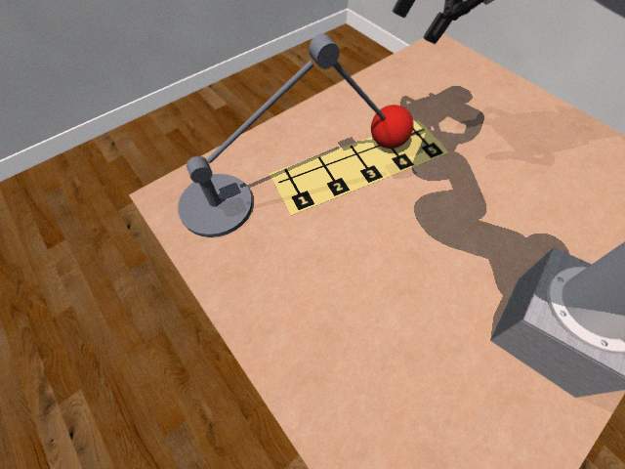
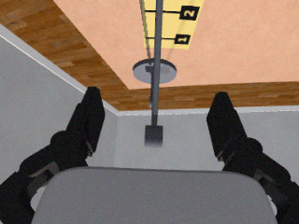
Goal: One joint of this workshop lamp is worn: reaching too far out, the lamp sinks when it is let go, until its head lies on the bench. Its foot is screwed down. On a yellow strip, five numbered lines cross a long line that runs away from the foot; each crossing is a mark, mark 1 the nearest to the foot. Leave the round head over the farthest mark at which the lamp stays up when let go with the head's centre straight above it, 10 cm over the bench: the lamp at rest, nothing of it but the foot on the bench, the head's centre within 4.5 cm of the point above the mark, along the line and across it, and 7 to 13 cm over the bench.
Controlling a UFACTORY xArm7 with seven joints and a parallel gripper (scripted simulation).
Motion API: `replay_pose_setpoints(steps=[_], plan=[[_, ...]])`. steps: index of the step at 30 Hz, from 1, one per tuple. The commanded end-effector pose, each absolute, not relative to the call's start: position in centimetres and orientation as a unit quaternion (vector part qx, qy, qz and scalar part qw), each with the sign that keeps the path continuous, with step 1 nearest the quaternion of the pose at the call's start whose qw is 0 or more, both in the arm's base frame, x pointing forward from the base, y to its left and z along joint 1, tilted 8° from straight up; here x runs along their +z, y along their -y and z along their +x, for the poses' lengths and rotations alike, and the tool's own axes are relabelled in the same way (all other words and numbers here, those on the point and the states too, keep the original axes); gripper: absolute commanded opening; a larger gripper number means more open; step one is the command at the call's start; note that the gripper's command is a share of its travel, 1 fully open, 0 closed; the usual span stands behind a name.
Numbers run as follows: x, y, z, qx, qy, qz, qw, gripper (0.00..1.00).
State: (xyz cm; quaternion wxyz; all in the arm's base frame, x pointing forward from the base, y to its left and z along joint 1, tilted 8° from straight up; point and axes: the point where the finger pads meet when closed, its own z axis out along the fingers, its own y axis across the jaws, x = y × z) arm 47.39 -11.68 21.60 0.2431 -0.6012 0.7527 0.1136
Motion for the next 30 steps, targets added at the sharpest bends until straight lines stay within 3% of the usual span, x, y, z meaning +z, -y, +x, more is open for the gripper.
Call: replay_pose_setpoints(steps=[1,16,30], plan=[[21.8,11.8,47.4,0.112,-0.753,-0.601,0.244,1.00],[21.8,11.8,47.4,0.112,-0.753,-0.601,0.244,1.00],[27.5,11.9,46.7,0.112,-0.753,-0.601,0.244,1.00]])
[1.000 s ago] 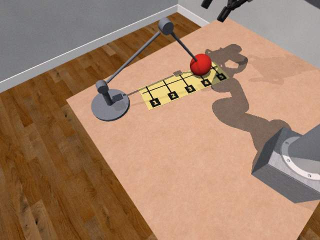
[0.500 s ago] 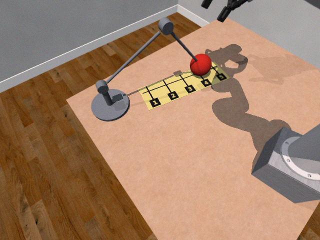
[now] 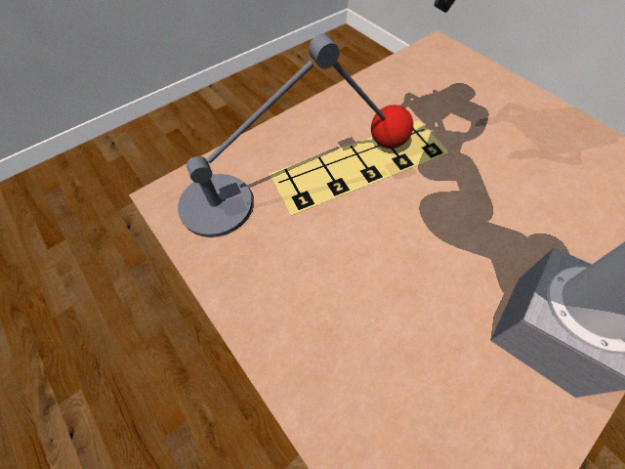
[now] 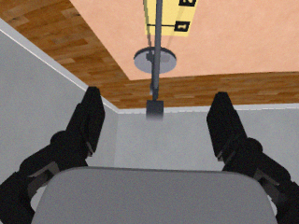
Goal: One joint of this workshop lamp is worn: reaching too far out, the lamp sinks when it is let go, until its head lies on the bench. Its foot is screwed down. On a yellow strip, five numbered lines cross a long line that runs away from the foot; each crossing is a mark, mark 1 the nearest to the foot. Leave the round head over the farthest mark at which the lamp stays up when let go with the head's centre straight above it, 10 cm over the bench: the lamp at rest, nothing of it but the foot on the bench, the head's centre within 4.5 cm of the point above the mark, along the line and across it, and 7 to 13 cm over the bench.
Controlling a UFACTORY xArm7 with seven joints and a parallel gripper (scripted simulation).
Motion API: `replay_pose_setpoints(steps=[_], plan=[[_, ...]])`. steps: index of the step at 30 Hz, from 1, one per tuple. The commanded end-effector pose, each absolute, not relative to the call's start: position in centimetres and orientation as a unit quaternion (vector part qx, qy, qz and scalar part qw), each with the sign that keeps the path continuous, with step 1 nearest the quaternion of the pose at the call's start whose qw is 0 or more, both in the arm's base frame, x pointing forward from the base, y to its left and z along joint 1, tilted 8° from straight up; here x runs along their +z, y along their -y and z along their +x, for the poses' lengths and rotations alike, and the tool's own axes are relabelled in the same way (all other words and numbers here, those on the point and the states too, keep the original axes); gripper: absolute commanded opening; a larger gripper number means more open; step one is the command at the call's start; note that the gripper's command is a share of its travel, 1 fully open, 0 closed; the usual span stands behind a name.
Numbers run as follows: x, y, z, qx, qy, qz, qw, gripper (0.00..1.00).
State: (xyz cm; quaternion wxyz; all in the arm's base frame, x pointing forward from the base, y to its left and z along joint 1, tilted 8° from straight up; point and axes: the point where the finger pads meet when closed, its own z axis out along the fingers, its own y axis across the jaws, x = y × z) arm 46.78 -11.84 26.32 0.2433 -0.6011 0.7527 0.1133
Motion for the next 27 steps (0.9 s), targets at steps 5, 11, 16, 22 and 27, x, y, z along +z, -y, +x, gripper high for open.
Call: replay_pose_setpoints(steps=[5,11,16,22,27], plan=[[28.7,12.0,46.5,0.112,-0.753,-0.601,0.244,1.00],[31.0,12.1,46.2,0.111,-0.753,-0.601,0.244,1.00],[32.9,12.1,45.9,0.111,-0.753,-0.601,0.244,1.00],[33.7,11.4,46.0,0.111,-0.753,-0.601,0.244,1.00],[33.8,9.4,46.5,0.111,-0.753,-0.601,0.244,1.00]])
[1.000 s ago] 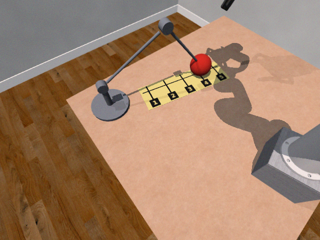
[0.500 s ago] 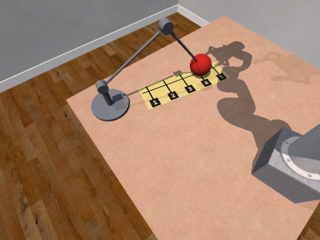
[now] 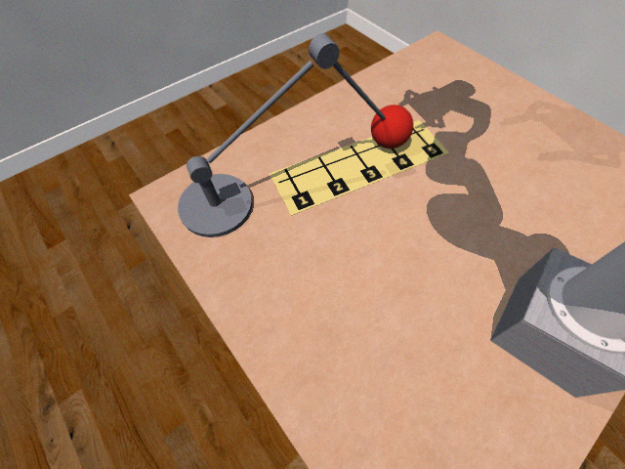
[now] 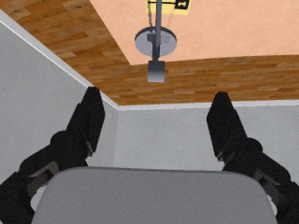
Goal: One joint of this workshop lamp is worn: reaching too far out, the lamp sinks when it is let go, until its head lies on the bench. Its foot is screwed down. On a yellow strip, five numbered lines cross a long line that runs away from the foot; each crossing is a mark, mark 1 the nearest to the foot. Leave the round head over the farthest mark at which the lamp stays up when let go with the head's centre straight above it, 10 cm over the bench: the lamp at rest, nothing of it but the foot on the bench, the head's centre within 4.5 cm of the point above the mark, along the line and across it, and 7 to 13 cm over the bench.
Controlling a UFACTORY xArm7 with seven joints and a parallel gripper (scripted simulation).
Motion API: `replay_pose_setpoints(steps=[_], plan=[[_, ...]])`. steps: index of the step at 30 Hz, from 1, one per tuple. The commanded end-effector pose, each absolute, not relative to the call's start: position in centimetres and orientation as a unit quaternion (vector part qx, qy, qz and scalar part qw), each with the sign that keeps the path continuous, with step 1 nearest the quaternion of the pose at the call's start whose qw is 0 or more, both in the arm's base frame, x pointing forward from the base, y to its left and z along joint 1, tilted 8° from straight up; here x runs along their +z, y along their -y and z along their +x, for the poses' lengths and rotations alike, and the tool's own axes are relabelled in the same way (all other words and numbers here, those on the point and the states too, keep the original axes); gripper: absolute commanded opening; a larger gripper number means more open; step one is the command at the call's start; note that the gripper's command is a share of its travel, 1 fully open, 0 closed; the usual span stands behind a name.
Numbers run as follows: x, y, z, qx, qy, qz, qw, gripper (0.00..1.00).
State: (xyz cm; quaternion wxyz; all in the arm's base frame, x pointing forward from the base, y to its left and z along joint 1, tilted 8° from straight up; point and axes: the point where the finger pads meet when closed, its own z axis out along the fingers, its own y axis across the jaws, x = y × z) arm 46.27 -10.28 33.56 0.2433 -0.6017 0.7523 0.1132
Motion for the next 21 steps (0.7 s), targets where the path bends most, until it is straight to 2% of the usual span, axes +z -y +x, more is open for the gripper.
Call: replay_pose_setpoints(steps=[1,21], plan=[[33.8,9.1,46.6,0.110,-0.753,-0.601,0.244,1.00],[34.3,2.3,48.2,0.111,-0.752,-0.602,0.244,1.00]])
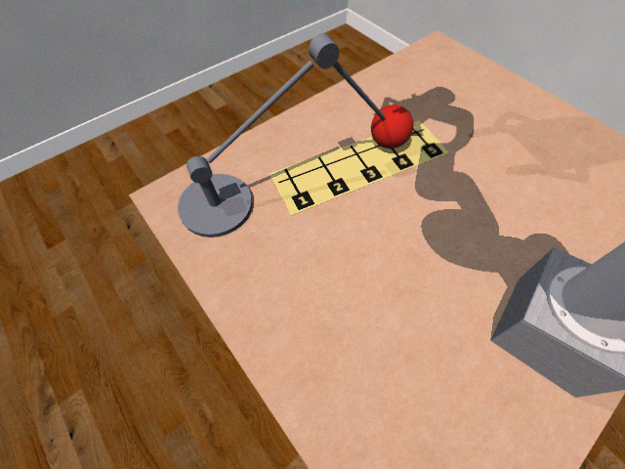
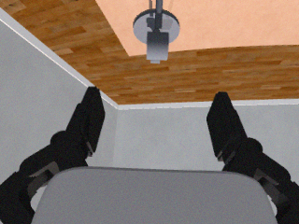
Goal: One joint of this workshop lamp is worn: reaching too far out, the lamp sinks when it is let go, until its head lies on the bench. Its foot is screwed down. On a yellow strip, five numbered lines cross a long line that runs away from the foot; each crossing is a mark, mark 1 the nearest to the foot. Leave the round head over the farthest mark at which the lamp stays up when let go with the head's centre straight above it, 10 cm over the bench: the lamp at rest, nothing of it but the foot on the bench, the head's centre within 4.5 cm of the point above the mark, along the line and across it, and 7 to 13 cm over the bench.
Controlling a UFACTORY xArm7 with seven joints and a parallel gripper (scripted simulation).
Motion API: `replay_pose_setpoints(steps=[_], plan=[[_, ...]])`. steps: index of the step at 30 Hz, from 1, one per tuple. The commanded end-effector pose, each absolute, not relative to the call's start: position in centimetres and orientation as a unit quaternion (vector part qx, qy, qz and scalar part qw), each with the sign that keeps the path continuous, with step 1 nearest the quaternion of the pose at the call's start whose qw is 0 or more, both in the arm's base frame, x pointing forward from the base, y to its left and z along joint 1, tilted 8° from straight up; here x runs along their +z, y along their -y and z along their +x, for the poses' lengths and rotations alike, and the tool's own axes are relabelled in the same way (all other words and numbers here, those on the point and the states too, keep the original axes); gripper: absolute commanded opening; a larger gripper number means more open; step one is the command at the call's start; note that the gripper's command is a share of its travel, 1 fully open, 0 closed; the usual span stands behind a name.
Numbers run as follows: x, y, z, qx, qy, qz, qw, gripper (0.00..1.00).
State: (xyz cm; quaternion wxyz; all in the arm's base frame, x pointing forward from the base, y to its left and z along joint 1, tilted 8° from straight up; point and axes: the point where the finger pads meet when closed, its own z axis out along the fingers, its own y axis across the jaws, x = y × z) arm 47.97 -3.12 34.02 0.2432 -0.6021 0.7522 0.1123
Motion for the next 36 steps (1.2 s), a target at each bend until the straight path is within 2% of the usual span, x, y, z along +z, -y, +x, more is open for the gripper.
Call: replay_pose_setpoints(steps=[1,36], plan=[[34.3,1.9,48.3,0.111,-0.752,-0.602,0.244,1.00],[35.3,-9.6,50.9,0.111,-0.751,-0.604,0.243,1.00]])
